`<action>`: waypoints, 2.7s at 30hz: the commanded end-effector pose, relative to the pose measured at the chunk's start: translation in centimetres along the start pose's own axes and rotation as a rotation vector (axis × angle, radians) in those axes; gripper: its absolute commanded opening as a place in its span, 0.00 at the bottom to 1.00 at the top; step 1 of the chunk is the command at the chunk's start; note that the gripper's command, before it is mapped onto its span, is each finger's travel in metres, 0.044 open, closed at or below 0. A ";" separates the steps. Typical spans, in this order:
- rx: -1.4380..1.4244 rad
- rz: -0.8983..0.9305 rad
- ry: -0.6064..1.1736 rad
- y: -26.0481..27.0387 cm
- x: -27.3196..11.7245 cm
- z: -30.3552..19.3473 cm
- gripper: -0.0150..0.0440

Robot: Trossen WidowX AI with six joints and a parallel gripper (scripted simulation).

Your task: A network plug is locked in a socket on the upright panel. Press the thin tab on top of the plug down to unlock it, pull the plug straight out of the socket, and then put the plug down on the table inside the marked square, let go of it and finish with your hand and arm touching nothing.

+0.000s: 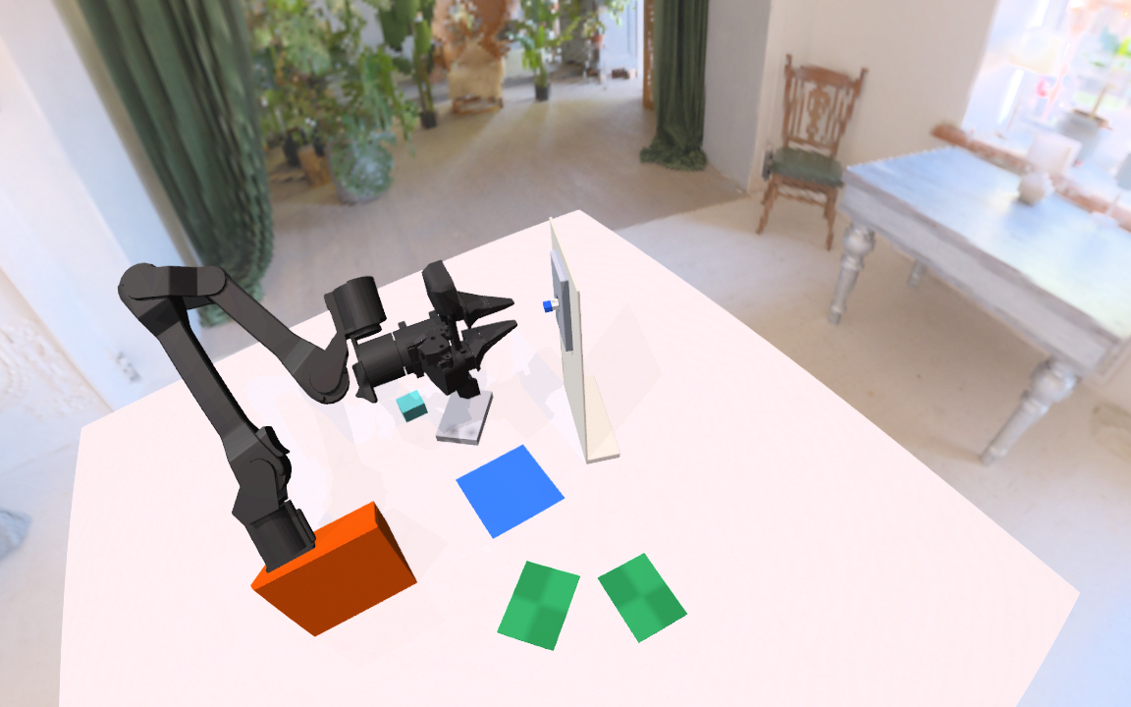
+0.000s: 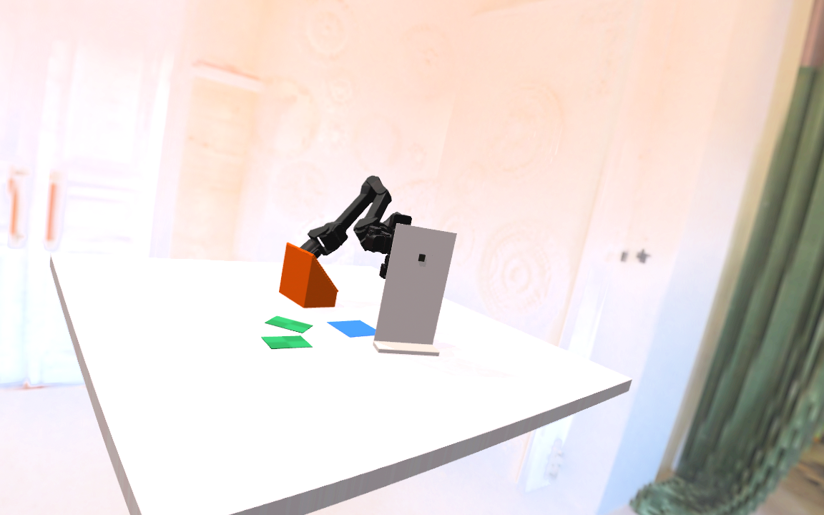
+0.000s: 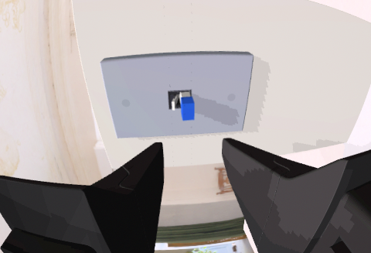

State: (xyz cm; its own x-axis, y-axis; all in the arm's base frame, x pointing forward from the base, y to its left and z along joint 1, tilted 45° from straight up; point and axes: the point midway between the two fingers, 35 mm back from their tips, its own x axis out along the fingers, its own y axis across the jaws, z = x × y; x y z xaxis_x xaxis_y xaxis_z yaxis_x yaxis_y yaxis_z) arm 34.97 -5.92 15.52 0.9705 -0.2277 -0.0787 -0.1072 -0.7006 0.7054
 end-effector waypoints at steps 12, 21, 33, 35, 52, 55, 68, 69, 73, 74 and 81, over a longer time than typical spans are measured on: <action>-0.003 0.004 0.006 0.2 1.7 0.1 0.52; -0.003 0.004 0.007 0.2 2.7 0.4 0.52; -0.004 0.005 0.007 0.2 4.0 0.8 0.52; -0.004 0.005 0.007 0.2 4.2 0.9 0.52; -0.004 0.005 0.008 0.1 4.9 1.2 0.42; -0.004 0.005 0.008 0.1 4.9 1.2 0.38; -0.004 0.005 0.008 0.1 4.9 1.2 0.25; -0.004 0.005 0.008 0.1 4.9 1.2 0.25; -0.004 0.005 0.008 0.1 4.8 1.2 0.25; -0.004 0.005 0.008 0.1 4.7 1.2 0.25; -0.004 0.005 0.007 0.1 4.4 1.1 0.25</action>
State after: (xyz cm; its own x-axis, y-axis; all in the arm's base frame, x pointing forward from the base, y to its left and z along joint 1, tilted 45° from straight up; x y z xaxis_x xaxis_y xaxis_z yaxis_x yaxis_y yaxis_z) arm 39.17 -7.85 14.45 0.9714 -0.2271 -0.0694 -0.1134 -0.7003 0.7048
